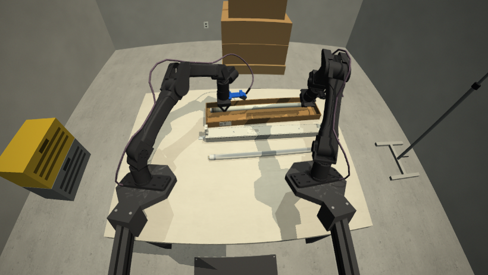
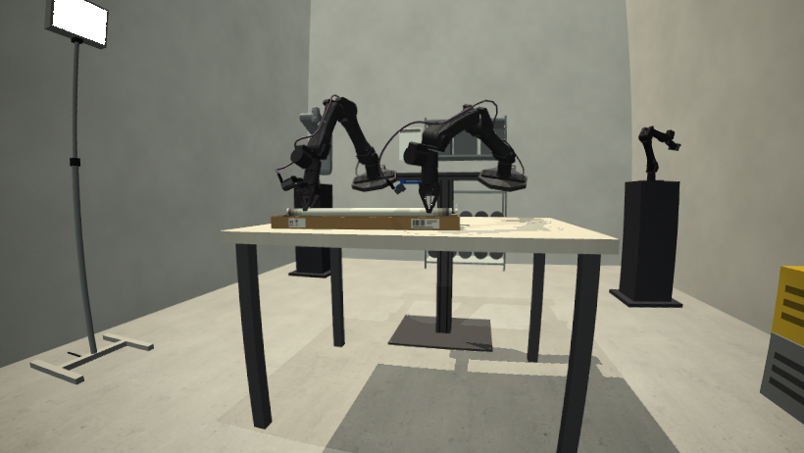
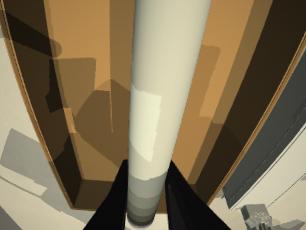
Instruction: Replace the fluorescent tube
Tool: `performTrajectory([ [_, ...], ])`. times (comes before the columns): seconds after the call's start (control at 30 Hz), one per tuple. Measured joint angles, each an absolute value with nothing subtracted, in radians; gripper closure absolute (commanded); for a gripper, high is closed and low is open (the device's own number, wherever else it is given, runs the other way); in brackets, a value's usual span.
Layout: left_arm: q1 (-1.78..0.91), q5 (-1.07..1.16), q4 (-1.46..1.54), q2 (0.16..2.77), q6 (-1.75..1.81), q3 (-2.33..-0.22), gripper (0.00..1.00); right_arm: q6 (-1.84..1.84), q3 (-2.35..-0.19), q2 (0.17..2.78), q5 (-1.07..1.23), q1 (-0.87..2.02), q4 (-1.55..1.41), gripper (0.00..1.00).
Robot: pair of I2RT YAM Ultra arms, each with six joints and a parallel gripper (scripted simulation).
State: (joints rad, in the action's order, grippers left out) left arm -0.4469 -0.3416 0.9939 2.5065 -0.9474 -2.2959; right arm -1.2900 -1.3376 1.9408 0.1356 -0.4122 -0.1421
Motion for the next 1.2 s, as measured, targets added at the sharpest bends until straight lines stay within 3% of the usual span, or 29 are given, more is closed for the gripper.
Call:
performTrajectory([
  [1.2, -0.427, -0.333, 0.925, 2.568, -0.966, -2.292, 0.89, -1.291, -1.345, 2.030, 0.135, -0.410, -0.061, 0.89],
])
